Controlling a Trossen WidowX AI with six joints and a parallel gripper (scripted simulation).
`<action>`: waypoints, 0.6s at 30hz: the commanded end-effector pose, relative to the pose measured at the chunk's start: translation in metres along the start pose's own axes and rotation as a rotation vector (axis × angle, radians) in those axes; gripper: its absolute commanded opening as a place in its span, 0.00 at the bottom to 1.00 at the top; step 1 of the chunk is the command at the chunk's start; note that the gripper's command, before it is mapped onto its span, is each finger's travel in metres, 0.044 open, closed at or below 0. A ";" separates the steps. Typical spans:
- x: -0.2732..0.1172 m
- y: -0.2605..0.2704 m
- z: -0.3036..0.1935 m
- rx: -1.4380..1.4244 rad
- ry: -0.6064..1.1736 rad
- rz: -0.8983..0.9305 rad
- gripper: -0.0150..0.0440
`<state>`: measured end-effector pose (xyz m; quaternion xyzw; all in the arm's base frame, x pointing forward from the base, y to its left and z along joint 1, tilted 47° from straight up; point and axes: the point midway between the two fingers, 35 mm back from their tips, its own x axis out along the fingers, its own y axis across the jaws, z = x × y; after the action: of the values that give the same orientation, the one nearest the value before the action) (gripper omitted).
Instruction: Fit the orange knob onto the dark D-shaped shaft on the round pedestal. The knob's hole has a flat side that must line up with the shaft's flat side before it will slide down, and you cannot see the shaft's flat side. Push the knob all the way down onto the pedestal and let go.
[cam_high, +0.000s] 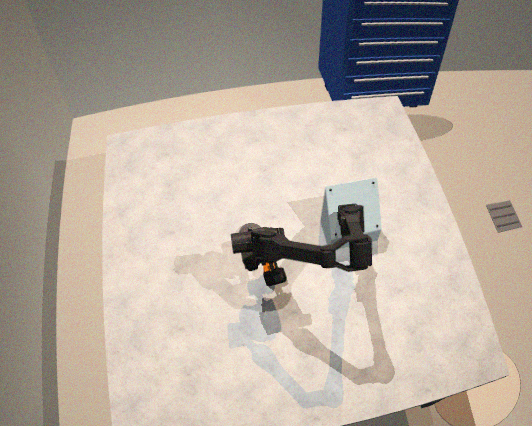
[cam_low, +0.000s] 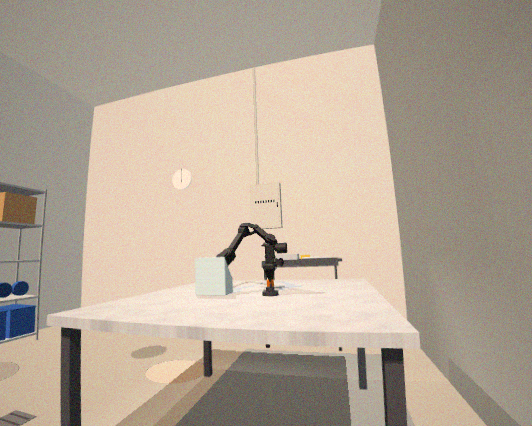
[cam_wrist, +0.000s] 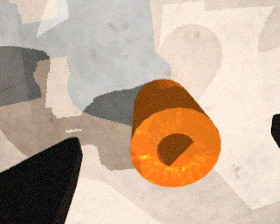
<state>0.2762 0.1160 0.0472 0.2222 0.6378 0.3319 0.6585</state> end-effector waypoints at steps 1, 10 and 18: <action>0.010 0.000 -0.003 0.009 0.009 0.006 1.00; 0.024 0.000 -0.003 0.008 0.009 0.008 1.00; 0.037 0.001 -0.004 0.006 0.009 0.010 1.00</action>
<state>0.2745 0.1375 0.0277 0.2226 0.6367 0.3333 0.6588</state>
